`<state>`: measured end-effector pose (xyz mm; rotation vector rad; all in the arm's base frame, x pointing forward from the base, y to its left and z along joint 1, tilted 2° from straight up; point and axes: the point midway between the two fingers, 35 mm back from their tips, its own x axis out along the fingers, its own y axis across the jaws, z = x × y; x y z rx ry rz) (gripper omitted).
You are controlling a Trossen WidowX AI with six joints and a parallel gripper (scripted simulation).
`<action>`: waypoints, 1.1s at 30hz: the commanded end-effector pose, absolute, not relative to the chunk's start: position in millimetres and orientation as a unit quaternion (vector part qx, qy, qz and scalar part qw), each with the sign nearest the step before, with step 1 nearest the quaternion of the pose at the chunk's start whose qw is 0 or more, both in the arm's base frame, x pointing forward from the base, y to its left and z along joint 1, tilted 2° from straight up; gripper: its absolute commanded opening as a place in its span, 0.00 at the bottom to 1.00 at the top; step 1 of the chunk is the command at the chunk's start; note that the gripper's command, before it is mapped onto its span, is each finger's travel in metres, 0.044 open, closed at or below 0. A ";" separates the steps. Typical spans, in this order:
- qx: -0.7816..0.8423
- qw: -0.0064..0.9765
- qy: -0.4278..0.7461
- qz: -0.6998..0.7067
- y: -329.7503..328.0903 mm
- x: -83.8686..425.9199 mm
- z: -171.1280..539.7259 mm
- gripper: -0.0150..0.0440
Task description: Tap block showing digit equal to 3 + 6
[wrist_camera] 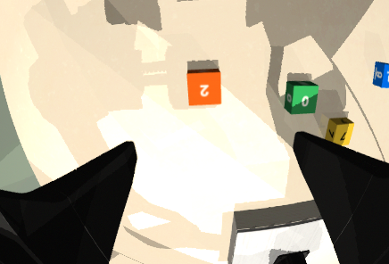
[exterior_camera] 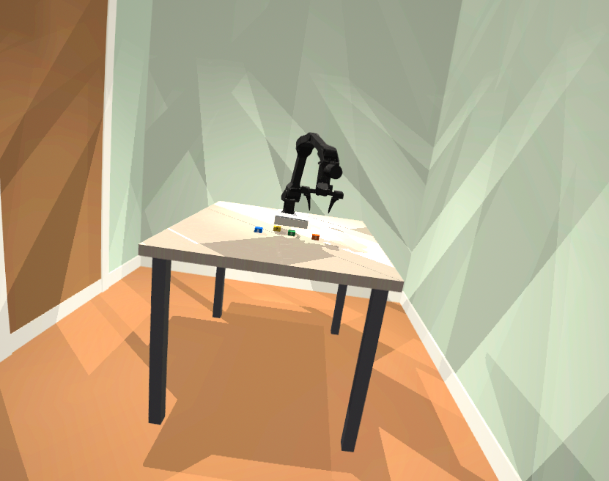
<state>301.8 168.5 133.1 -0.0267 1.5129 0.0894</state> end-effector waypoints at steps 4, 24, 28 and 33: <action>-0.011 0.728 0.684 0.039 169.8 303.0 135.0 0.93; -0.020 0.730 0.683 0.030 -52.2 348.7 131.0 0.93; -0.021 0.730 0.683 0.029 -77.6 344.6 130.6 0.93; -0.021 0.730 0.683 0.029 -77.6 344.6 130.6 0.93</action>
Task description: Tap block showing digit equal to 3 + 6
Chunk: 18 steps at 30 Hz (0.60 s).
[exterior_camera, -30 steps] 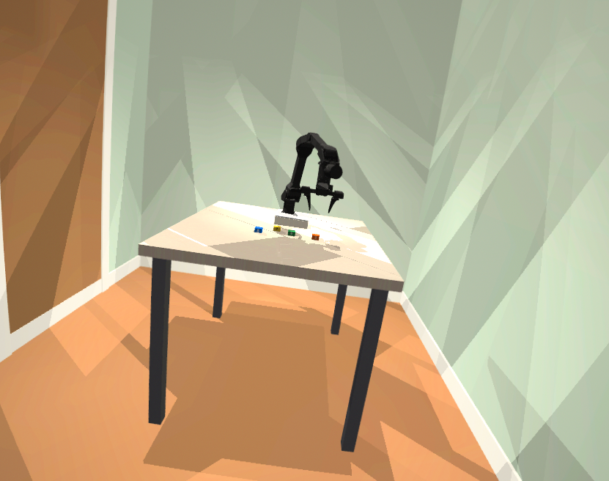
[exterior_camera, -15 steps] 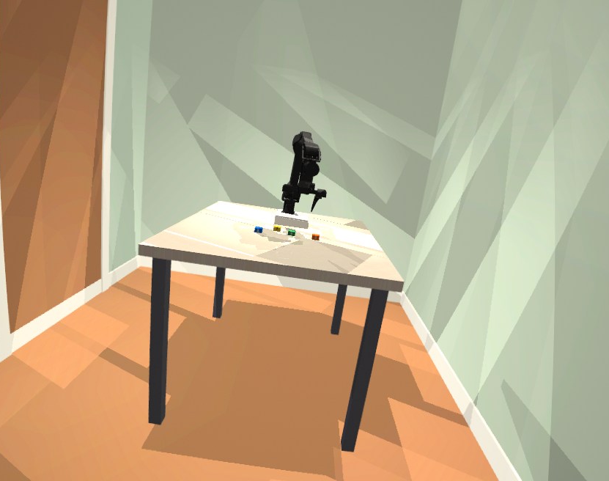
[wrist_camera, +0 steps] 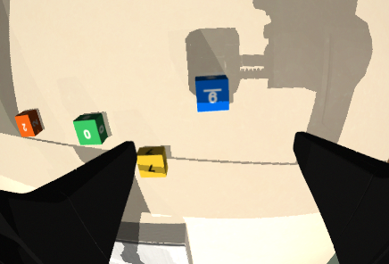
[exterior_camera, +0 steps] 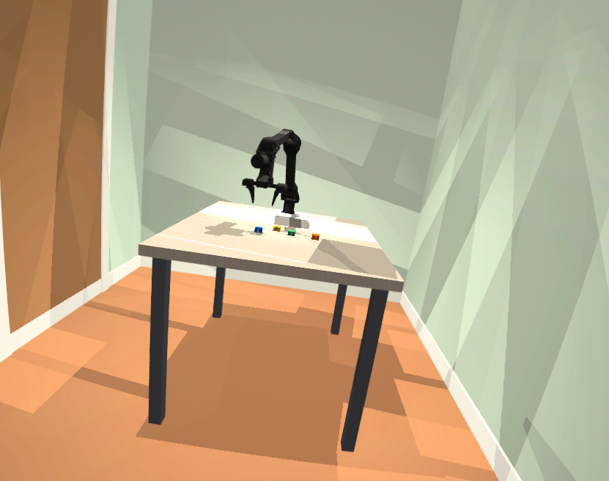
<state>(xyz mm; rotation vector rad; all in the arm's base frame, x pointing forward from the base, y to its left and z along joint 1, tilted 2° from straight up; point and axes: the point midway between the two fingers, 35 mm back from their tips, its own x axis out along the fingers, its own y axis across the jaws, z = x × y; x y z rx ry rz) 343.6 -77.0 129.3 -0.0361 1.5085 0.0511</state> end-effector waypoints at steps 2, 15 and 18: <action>-0.021 0.730 0.683 0.029 -77.6 344.6 130.6 0.93; -0.021 0.730 0.683 0.029 -77.6 344.6 130.6 0.93; -0.021 0.730 0.683 0.029 -77.7 346.5 120.0 0.84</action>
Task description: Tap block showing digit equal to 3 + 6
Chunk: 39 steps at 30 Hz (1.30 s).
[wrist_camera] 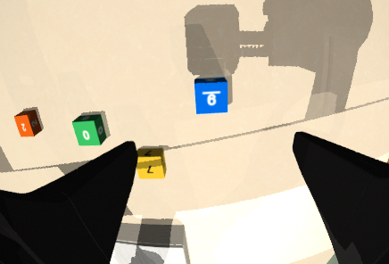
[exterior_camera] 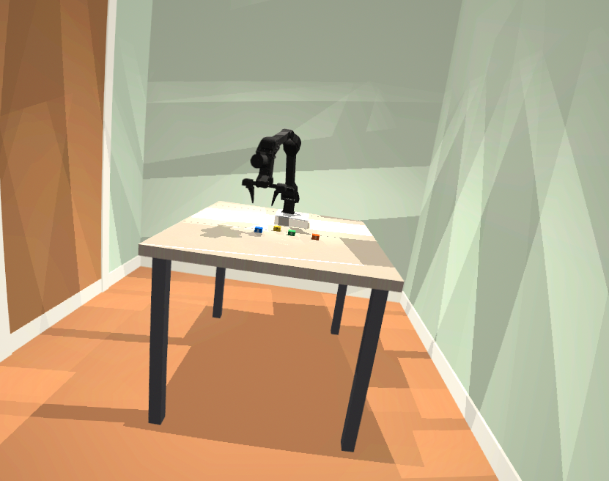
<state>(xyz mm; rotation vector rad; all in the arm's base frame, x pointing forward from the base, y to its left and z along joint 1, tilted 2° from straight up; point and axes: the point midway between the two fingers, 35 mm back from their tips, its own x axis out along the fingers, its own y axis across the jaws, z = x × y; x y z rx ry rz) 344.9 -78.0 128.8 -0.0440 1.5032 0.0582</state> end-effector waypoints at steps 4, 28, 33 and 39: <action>-0.020 0.730 0.683 0.029 -76.8 350.3 60.1 0.67; -0.020 0.730 0.683 0.029 -76.3 350.5 41.0 0.29; -0.020 0.730 0.683 0.029 -76.1 351.0 33.1 0.29; -0.020 0.730 0.683 0.029 -75.9 351.4 23.5 0.29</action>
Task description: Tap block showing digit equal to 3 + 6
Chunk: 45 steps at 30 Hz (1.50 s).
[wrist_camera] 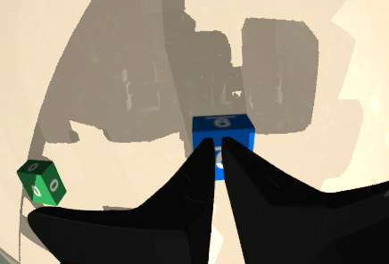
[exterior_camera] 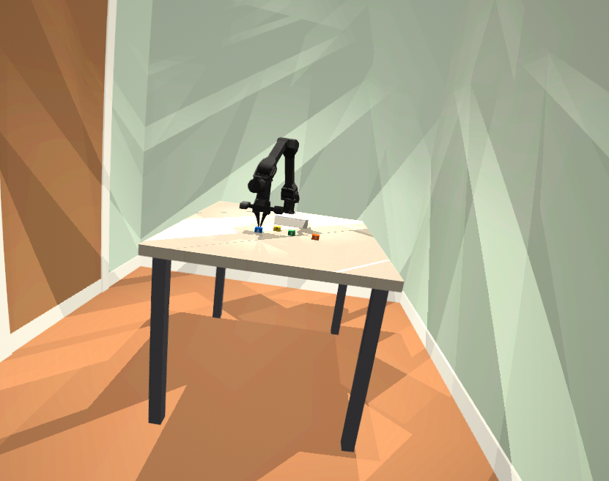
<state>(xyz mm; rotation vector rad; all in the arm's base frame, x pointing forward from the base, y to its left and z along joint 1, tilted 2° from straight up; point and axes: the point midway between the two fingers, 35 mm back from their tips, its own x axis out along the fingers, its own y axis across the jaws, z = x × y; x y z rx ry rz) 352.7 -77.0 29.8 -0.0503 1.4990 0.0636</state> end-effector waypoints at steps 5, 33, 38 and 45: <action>-0.020 0.730 0.683 0.030 -75.8 351.5 19.7 0.29; -0.035 0.727 0.685 0.046 117.8 305.9 99.6 0.93; -0.020 0.727 0.685 0.043 177.0 264.8 117.7 0.93; -0.009 0.726 0.687 0.041 215.0 223.7 131.8 0.93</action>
